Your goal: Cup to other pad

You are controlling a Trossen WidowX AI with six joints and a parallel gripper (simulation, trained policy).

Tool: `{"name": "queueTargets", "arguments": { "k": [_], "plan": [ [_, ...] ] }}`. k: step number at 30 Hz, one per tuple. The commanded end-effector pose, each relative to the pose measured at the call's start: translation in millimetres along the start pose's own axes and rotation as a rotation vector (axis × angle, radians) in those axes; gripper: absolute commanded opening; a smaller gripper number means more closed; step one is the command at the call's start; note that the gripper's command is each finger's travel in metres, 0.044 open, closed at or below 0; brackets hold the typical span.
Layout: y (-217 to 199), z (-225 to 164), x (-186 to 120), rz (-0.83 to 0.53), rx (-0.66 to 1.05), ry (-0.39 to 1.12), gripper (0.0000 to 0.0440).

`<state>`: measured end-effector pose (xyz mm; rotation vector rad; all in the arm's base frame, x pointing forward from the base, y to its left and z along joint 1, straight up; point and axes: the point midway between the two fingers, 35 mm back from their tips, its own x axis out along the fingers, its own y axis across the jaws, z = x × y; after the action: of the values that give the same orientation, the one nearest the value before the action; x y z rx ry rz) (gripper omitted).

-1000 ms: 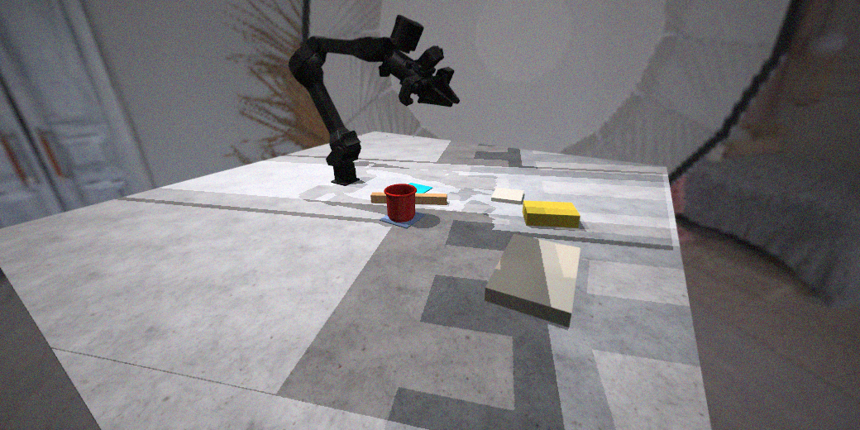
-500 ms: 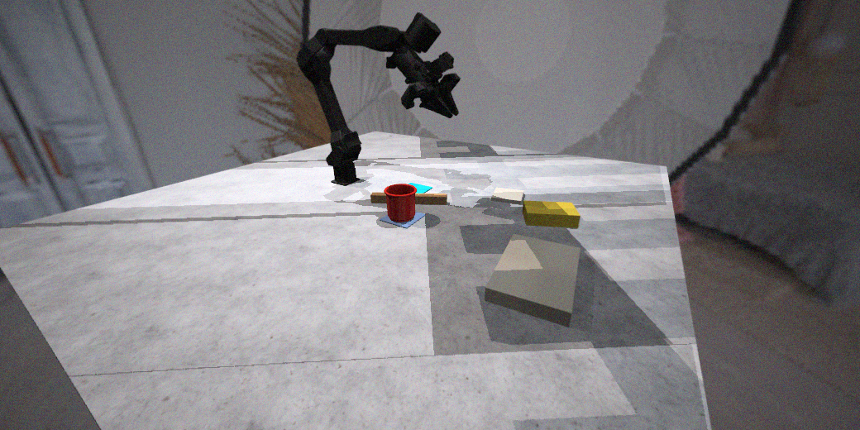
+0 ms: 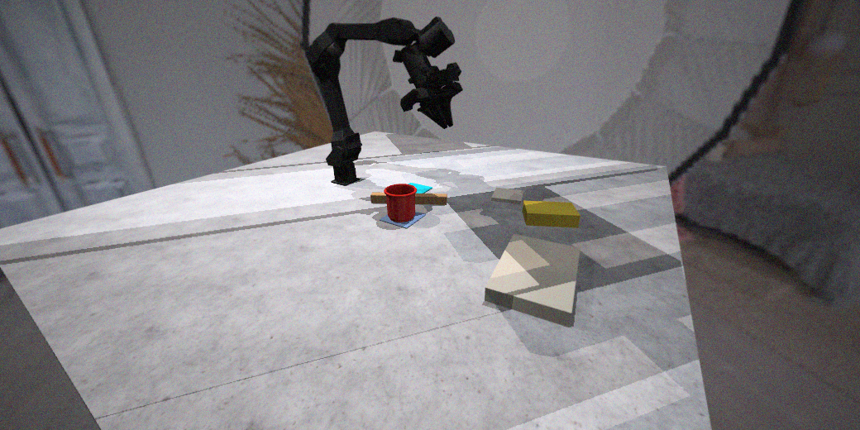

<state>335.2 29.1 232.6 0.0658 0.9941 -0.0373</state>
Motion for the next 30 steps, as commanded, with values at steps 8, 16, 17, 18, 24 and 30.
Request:
{"name": "queueTargets", "arguments": {
  "k": [8,16,17,18,24,30],
  "plan": [
    [-11.3,-10.7,7.3,-0.043,-0.038,0.162,0.0120],
    [-22.5,-18.8,11.8,-0.066,-0.070,0.284,0.0116],
    [-24.0,-19.8,12.4,-0.069,-0.075,0.299,0.0115],
    [-25.6,-20.9,13.1,-0.071,-0.079,0.314,0.0113],
    [-36.2,-28.1,17.7,-0.083,-0.107,0.401,0.0107],
    [-48.4,-36.2,23.9,-0.094,-0.128,0.480,0.0109]
  ]
}}
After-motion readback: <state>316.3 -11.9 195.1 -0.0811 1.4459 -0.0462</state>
